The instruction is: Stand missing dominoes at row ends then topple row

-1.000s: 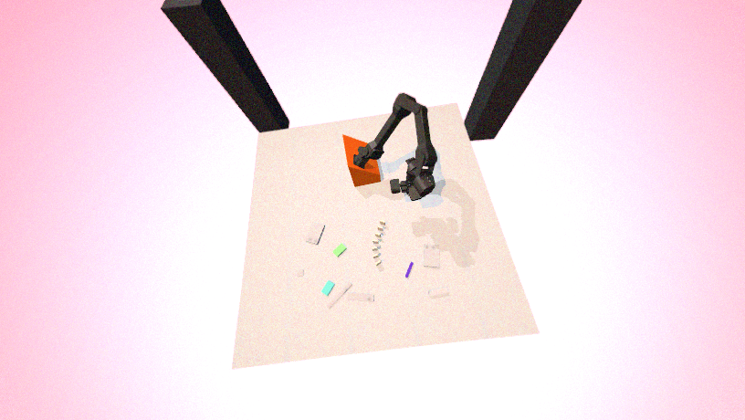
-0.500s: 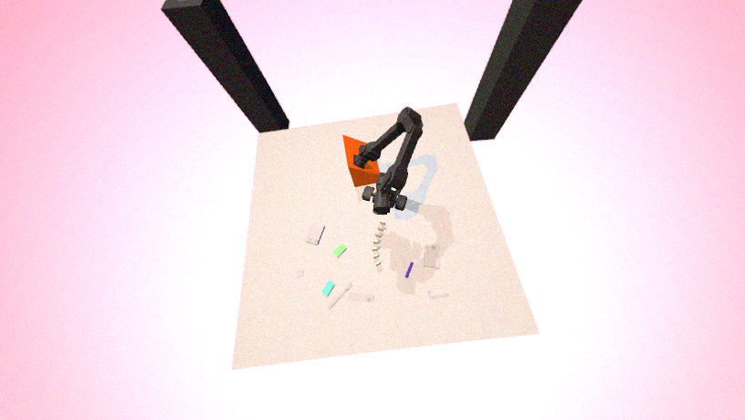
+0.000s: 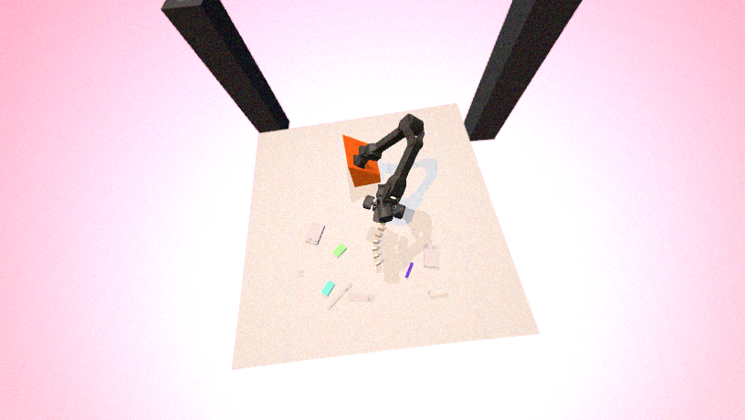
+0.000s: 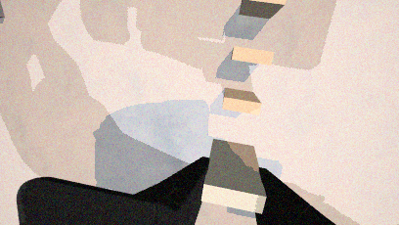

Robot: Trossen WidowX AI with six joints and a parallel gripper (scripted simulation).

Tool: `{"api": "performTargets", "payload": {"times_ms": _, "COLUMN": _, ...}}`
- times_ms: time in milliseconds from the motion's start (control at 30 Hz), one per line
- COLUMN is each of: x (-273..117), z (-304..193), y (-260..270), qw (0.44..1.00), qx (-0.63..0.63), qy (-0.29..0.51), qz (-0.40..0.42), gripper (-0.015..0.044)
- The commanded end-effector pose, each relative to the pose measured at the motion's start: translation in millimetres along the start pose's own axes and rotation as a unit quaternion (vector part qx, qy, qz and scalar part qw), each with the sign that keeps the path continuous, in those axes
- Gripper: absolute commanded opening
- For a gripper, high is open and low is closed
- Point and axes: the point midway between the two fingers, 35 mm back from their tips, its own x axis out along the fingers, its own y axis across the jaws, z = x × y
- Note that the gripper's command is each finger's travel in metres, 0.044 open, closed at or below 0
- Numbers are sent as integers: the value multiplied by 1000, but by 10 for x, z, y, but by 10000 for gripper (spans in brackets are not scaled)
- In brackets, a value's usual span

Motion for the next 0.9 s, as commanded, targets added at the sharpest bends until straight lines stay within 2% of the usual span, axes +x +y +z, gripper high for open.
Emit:
{"api": "performTargets", "payload": {"times_ms": 0, "x": 265, "z": -48, "y": -21, "qw": 1000, "qx": 6, "qy": 7, "qz": 1, "gripper": 107}}
{"api": "performTargets", "payload": {"times_ms": 267, "x": 627, "z": -137, "y": -24, "qw": 1000, "qx": 6, "qy": 10, "qz": 5, "gripper": 107}}
{"api": "performTargets", "payload": {"times_ms": 733, "x": 635, "z": -140, "y": -24, "qw": 1000, "qx": 6, "qy": 10, "qz": 5, "gripper": 107}}
{"api": "performTargets", "payload": {"times_ms": 867, "x": 635, "z": -140, "y": -24, "qw": 1000, "qx": 6, "qy": 10, "qz": 5, "gripper": 212}}
